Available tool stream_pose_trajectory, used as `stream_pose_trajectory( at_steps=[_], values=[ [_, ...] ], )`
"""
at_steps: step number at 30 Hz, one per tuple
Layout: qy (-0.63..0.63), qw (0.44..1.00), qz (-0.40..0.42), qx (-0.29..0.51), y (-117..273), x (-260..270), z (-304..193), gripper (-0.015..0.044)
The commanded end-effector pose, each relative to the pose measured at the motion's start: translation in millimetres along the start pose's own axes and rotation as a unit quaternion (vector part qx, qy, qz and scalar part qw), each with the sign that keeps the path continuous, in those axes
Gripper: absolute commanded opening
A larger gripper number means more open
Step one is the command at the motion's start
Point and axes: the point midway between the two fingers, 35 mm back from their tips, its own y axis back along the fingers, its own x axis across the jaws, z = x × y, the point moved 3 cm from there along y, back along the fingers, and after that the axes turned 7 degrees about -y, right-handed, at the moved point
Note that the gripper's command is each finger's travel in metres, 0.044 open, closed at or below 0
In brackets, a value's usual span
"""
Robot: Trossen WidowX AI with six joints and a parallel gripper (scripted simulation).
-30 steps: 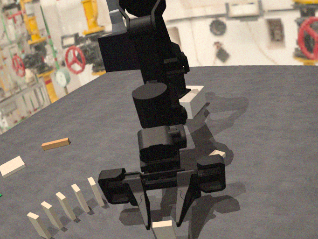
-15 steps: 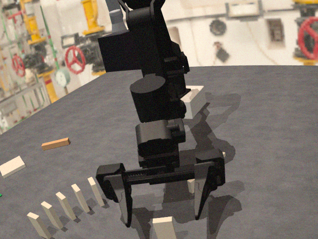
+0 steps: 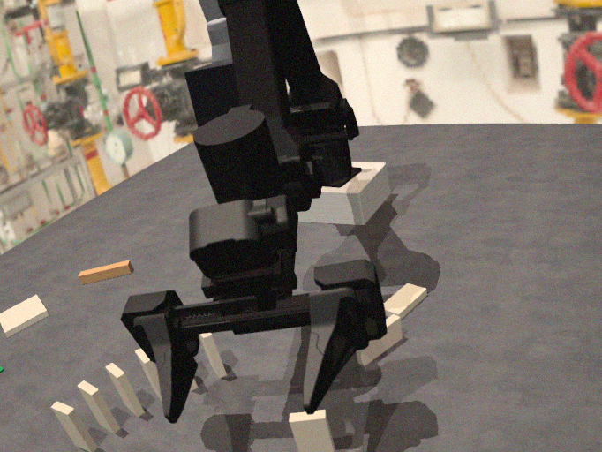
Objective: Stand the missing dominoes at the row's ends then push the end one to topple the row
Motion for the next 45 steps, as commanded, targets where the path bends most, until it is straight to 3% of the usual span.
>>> stream_pose_trajectory(
  at_steps=[1,11,17,24,31,45],
  values=[
    [-0.009,0.999,-0.01,0.032,-20.0,-2.7,1.9,0.044],
    [0.023,0.977,-0.03,0.209,-72.1,2.6,5.4,0.044],
    [0.024,0.943,-0.043,0.329,-82.2,12.0,11.3,0.044],
    [0.029,0.883,-0.056,0.464,-65.6,26.2,29.4,0.044],
    [0.038,0.804,-0.069,0.59,-21.4,42.1,58.5,0.044],
    [0.04,0.785,-0.072,0.614,-9.3,45.3,65.7,0.044]
  ],
)
